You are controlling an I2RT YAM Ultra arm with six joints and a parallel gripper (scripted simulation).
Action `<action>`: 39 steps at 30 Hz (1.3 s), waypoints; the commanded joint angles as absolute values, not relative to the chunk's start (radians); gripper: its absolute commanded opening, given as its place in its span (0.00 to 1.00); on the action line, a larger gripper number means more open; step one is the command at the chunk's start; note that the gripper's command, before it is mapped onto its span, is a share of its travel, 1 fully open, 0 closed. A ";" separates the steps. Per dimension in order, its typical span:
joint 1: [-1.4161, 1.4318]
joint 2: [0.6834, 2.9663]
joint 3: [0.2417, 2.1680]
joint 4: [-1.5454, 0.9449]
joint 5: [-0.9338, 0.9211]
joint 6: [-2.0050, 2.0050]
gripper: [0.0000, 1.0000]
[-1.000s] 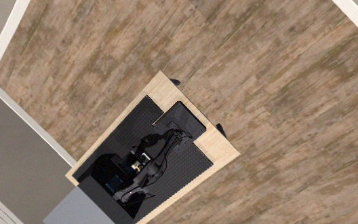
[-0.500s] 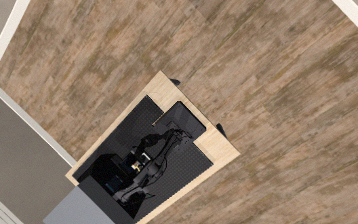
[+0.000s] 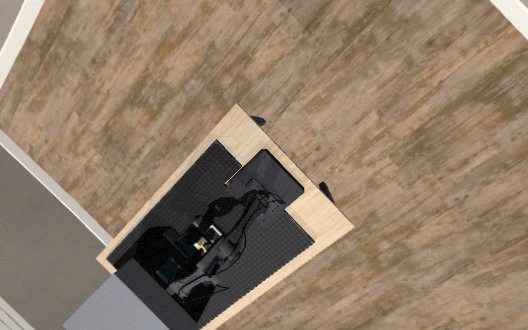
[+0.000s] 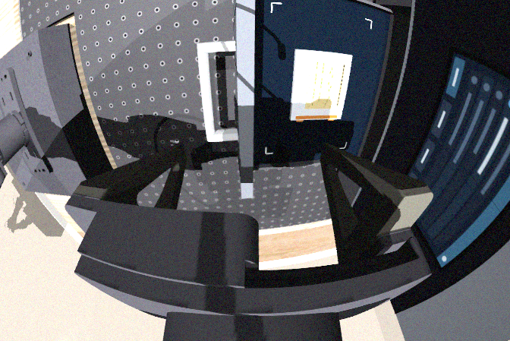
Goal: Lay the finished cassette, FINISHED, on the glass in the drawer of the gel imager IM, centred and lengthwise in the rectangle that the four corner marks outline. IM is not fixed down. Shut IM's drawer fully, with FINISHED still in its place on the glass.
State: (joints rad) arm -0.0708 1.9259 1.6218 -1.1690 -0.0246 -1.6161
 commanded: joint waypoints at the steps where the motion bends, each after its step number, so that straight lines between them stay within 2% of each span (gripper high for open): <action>1: -0.082 1.919 1.617 -1.190 -0.040 -1.623 1.00; 7: -0.082 1.919 1.617 -1.190 -0.040 -1.623 1.00; 8: -0.075 1.885 1.593 -1.192 -0.036 -1.575 0.35; 30: -0.041 1.569 1.318 -1.289 -0.002 -0.900 0.35; 39: -0.039 1.605 1.367 -1.306 -0.005 -0.662 0.35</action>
State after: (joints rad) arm -0.0456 1.5917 1.3323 -1.2839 -0.0021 -0.7963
